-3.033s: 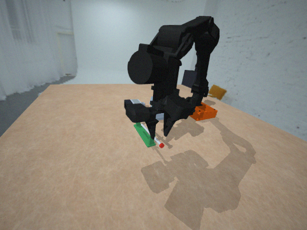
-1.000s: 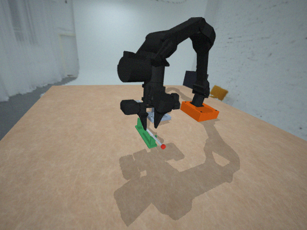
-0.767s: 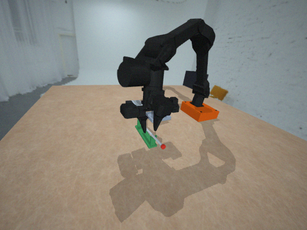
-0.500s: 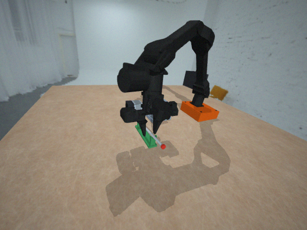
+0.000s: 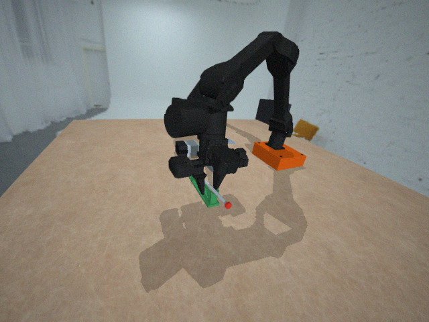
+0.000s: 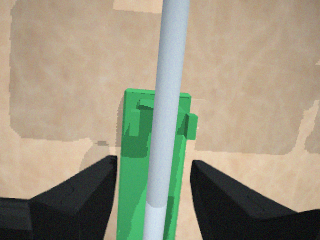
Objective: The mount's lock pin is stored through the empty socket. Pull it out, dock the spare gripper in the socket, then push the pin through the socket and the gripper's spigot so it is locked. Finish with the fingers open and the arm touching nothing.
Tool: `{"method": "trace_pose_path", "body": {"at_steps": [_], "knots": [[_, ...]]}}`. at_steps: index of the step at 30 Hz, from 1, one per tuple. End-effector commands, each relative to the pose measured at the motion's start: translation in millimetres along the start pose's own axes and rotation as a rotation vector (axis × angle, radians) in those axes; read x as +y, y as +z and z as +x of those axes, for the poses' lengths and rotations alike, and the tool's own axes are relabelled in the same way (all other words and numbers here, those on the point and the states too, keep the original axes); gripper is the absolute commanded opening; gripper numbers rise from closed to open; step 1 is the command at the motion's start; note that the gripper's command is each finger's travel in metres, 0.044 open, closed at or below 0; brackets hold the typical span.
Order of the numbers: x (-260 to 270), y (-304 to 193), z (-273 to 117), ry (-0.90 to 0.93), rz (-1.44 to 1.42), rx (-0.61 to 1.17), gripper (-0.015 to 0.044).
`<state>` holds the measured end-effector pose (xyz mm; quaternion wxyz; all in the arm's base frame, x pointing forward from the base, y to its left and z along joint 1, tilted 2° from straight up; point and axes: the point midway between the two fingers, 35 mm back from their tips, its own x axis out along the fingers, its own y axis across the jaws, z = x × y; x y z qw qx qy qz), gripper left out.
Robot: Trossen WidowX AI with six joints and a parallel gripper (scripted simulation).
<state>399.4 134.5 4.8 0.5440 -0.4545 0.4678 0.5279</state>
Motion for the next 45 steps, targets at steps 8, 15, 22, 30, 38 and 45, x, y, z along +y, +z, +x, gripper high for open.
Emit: {"method": "trace_pose_path", "body": {"at_steps": [8,15,22,30,38,45], "knots": [[0,-1,1,-0.001,0.001,0.004,0.0000],[0,-1,1,-0.001,0.001,0.004,0.0000],[0,1,-12,0.002,0.000,0.001,0.0000],[1,3,-26,0.005,0.002,0.001,0.0000],[1,3,-24,0.004,0.002,0.001,0.0000],[0,-11,-30,0.003,0.003,0.003,0.0000]]}}
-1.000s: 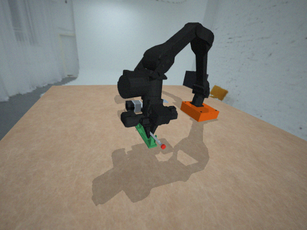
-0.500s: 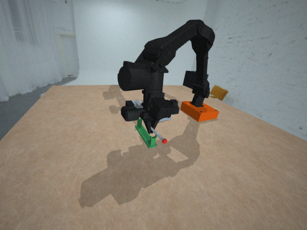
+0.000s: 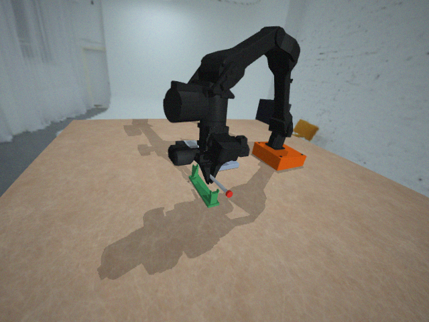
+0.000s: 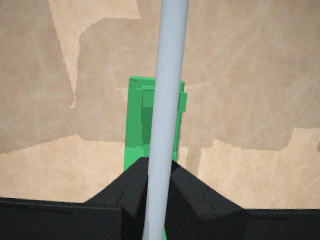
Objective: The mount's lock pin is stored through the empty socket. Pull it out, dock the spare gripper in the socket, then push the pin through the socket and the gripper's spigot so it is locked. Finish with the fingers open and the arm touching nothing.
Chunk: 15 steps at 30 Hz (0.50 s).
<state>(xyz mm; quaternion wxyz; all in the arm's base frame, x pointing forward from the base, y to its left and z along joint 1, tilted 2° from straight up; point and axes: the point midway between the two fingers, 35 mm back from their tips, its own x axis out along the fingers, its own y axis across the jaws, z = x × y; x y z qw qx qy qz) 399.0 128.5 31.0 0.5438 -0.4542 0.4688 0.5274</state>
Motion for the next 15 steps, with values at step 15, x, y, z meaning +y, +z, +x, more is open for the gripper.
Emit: {"method": "trace_pose_path", "body": {"at_steps": [15], "knots": [[0,-53,-21,0.003,0.005,0.005,0.0000]]}}
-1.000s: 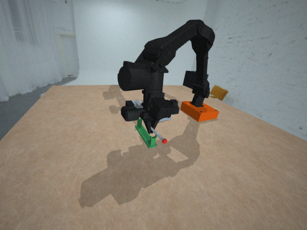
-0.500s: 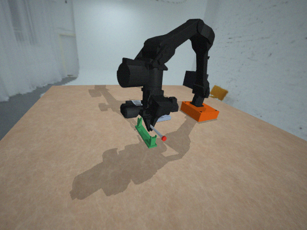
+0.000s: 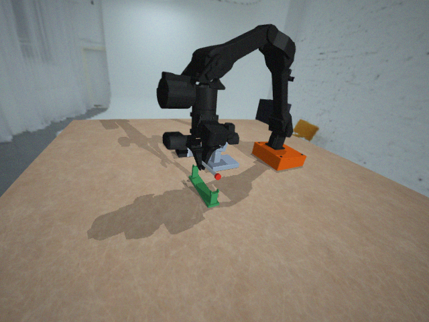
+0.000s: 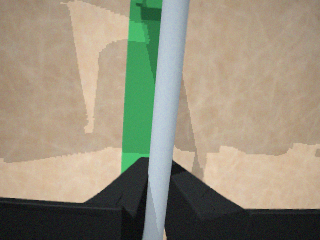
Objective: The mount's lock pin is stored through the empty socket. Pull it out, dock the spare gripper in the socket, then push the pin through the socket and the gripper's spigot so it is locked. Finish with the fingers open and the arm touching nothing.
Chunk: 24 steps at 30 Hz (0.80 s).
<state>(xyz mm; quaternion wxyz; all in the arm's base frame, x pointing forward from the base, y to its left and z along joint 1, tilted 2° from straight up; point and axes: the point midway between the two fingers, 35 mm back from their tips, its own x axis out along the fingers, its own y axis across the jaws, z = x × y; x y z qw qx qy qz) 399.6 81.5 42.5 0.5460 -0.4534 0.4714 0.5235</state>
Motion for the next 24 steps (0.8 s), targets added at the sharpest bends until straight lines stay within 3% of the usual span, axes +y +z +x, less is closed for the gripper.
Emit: {"method": "trace_pose_path", "body": {"at_steps": [1,24], "knots": [[2,-8,-2,0.006,-0.004,0.001,0.0000],[2,-12,29,-0.006,-0.004,-0.001,0.0000]]}}
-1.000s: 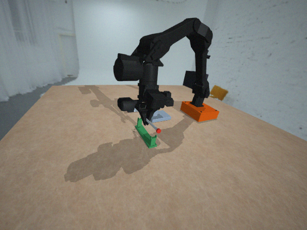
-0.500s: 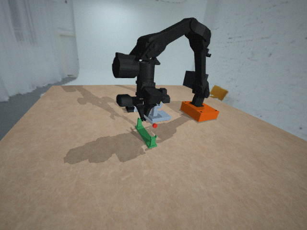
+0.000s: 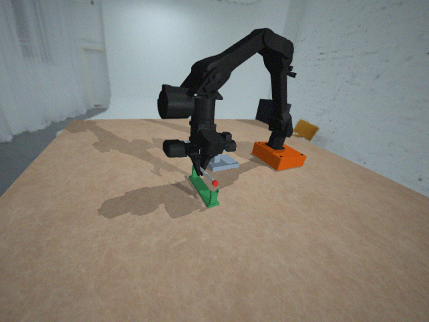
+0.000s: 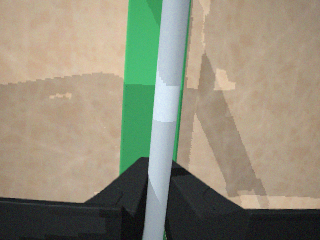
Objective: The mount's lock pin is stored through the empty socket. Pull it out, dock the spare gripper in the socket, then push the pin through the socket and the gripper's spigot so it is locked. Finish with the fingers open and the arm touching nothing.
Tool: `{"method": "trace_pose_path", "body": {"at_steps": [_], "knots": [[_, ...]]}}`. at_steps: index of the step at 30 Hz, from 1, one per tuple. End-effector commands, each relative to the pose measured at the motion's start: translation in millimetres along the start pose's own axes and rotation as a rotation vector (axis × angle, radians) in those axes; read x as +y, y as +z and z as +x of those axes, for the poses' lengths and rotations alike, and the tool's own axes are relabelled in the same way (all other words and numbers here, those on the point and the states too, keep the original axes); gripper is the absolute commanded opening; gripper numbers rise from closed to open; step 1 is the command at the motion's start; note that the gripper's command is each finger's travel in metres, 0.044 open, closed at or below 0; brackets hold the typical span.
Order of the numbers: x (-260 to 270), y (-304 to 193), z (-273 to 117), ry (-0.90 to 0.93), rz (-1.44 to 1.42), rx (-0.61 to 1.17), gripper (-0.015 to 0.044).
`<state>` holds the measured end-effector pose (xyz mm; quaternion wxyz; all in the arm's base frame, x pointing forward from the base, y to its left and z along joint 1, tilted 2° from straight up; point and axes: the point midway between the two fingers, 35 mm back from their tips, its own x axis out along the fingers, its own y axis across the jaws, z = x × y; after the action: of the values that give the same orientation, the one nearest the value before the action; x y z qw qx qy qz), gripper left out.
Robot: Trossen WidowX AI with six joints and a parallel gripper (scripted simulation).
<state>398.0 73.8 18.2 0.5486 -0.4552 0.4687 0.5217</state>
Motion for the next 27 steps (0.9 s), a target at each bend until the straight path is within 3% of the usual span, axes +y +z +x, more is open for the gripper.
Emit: {"method": "trace_pose_path", "body": {"at_steps": [1,27], "knots": [[1.2,-1.1,7.5,0.002,-0.003,0.000,0.0000],[2.2,-2.4,17.3,-0.003,-0.004,-0.001,0.0000]]}}
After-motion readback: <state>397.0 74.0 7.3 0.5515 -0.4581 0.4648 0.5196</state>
